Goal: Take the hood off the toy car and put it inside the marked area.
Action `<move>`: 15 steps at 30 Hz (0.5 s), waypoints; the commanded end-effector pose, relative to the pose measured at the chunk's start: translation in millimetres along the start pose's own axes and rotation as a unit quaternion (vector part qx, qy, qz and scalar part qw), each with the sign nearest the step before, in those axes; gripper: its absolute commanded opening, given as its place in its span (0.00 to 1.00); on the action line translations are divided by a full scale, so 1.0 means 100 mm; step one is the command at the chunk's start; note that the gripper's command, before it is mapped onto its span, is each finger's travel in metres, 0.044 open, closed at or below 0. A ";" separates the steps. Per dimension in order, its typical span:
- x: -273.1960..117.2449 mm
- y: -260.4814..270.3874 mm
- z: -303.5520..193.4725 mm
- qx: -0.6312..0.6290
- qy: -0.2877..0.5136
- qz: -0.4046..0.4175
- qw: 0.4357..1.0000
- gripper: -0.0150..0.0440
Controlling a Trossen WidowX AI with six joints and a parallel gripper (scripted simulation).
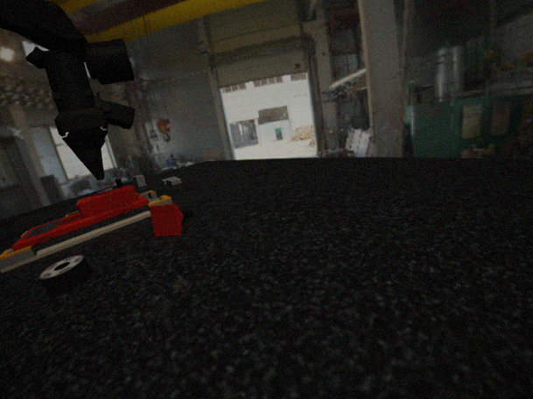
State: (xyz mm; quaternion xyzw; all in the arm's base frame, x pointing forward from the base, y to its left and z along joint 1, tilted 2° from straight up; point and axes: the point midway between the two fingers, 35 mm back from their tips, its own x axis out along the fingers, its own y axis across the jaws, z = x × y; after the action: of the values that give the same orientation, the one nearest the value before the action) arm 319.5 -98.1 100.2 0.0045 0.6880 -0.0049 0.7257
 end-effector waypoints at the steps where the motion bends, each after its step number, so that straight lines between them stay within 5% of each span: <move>1: 0.05 0.01 -0.01 0.002 0.001 0.003 1.000 1.00; 15: 0.17 0.02 -0.01 0.002 0.001 0.003 1.000 1.00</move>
State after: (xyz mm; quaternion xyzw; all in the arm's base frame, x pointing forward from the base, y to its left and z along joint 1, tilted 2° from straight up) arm 320.3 -97.4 87.2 0.0045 0.6880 -0.0048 0.7257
